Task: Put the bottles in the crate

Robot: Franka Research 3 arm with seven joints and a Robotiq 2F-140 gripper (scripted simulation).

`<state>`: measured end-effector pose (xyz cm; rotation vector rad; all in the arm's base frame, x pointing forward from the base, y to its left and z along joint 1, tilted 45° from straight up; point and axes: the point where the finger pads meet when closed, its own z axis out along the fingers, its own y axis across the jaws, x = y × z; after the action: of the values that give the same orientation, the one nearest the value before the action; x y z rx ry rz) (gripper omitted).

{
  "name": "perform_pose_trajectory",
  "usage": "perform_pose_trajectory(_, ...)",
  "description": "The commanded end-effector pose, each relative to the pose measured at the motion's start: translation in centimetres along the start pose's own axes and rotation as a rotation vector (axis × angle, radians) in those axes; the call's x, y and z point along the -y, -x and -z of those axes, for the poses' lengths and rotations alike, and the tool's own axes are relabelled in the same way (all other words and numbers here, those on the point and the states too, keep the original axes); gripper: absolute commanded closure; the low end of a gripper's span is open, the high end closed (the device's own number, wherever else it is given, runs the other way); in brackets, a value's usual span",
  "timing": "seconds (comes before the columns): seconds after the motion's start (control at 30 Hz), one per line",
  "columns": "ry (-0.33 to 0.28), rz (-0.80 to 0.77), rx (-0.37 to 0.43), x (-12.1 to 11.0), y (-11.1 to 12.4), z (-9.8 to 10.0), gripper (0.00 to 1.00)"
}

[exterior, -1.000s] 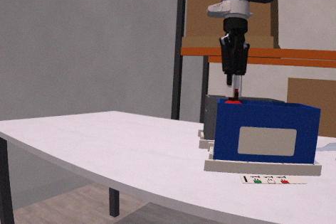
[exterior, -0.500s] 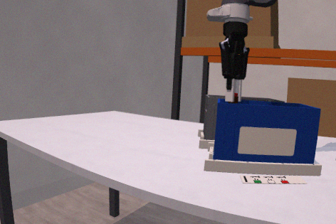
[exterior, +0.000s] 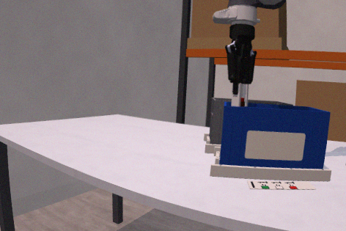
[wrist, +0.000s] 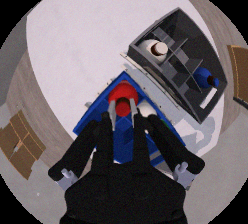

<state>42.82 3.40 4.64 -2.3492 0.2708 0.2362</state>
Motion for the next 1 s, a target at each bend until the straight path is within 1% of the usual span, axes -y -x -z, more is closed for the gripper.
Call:
perform_pose_trajectory(0.0,0.001,-0.009,-0.011,-0.16,-0.32,0.24,1.0)
perform_pose_trajectory(0.7,0.001,-0.009,-0.011,-0.23,-0.21,0.24,1.0)
perform_pose_trajectory(0.97,0.001,-0.009,-0.011,-0.23,-0.21,-0.06,1.0)
